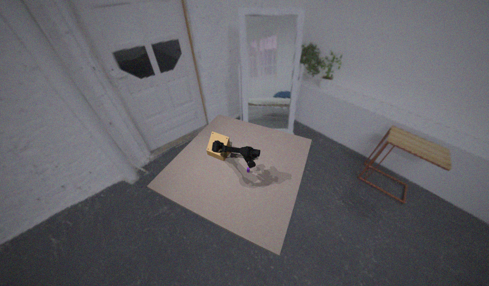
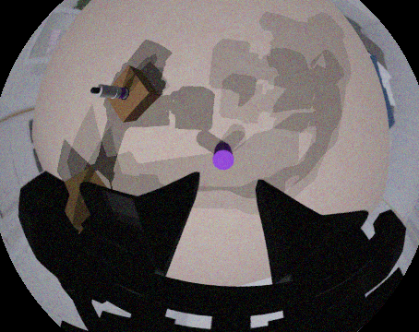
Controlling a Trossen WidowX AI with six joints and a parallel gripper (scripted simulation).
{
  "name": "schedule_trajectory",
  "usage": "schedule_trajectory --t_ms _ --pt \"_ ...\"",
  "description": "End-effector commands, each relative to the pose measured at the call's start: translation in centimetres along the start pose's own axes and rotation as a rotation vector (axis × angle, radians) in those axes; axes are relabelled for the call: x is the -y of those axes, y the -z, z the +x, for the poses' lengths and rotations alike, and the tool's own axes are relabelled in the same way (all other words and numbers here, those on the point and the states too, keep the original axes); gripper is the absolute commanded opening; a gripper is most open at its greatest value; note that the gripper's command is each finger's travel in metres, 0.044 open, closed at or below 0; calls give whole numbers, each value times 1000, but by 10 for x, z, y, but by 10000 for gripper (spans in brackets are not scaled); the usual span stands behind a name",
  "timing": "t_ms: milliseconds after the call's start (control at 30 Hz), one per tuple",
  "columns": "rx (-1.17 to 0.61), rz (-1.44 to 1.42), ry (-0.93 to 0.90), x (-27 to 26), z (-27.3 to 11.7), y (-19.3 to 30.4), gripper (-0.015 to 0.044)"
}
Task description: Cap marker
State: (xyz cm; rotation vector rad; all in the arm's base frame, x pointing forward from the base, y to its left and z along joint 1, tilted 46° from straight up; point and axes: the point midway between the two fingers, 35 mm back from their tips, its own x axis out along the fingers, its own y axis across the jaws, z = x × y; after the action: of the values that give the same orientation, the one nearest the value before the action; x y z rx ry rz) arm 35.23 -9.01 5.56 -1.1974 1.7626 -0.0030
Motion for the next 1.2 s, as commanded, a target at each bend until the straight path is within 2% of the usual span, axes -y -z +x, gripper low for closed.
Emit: schedule_trajectory --t_ms 0,1167 --pt "-24 -12 -8 -3 28 4 236" --pt "-24 -12 -8 -2 81 4 236"
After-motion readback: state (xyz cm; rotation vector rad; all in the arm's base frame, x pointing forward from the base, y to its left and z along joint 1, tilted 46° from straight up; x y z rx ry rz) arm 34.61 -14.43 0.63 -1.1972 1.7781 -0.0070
